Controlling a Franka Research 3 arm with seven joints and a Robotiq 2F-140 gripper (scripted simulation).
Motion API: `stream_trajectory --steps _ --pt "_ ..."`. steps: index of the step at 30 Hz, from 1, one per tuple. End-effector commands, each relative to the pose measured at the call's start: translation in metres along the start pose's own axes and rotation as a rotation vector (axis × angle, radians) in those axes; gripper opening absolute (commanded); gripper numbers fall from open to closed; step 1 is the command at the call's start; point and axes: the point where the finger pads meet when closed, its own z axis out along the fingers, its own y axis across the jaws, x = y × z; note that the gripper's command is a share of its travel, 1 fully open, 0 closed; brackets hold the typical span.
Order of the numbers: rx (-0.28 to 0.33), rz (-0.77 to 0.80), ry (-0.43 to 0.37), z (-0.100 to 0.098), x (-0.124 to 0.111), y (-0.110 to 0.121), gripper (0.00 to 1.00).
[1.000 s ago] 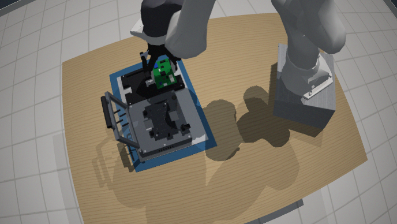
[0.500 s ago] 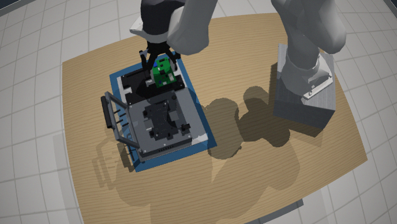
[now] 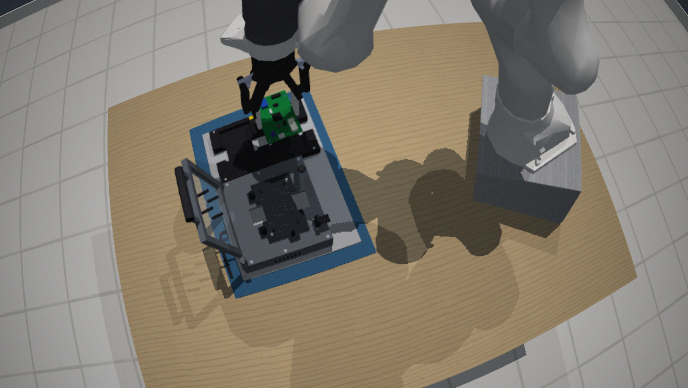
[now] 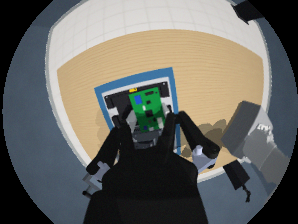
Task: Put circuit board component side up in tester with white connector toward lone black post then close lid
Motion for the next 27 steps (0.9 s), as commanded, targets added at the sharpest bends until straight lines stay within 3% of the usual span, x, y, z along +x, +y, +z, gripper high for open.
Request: stream_trajectory --steps 1,11,27 --pt "-0.031 0.043 0.005 -0.003 -0.005 0.009 0.46" --pt "-0.031 0.043 0.005 -0.022 -0.005 0.008 0.46" --pt "-0.031 0.043 0.005 -0.024 -0.005 0.008 0.46"
